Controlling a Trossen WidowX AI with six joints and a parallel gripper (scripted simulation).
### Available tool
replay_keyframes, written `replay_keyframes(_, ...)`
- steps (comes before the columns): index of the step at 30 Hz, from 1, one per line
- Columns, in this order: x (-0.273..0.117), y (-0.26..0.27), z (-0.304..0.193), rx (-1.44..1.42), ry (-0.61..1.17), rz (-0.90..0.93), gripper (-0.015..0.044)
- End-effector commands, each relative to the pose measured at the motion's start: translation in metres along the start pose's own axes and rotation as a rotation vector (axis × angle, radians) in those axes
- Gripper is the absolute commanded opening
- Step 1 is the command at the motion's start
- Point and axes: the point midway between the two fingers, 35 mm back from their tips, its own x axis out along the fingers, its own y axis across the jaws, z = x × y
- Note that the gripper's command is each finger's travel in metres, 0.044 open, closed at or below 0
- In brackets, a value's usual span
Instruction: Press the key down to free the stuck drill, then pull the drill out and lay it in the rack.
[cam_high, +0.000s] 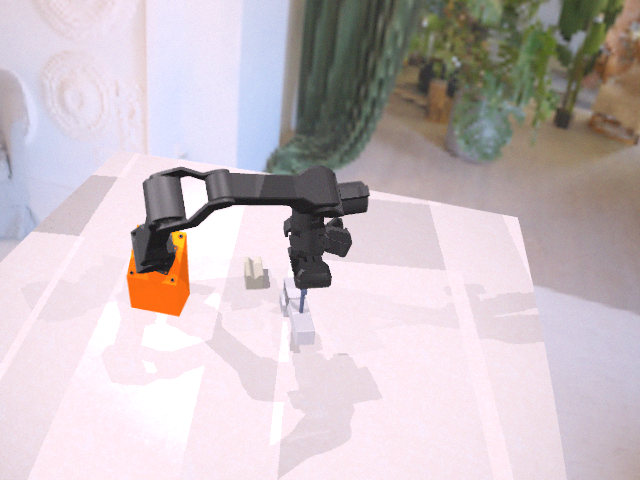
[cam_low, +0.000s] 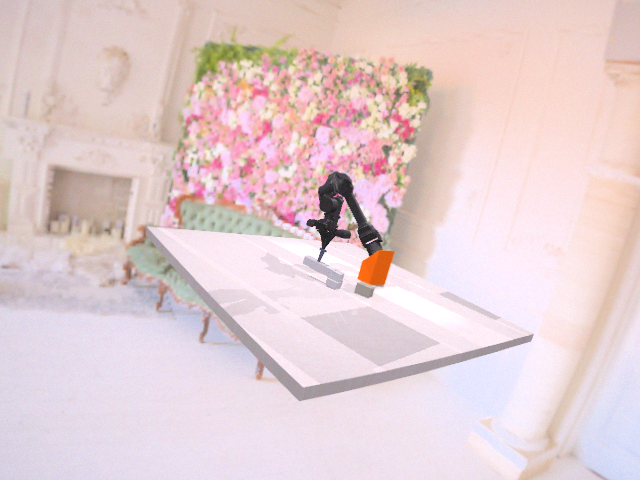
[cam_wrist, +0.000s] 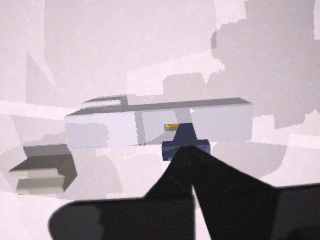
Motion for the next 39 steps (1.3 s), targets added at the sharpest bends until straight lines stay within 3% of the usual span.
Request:
replay_keyframes(1, 0.011, -0.003, -0.006, -0.001, 0.031, -0.004, 0.0000)
replay_keyframes(39, 0.022, -0.004, -0.009, -0.001, 0.031, -0.004, 0.0000)
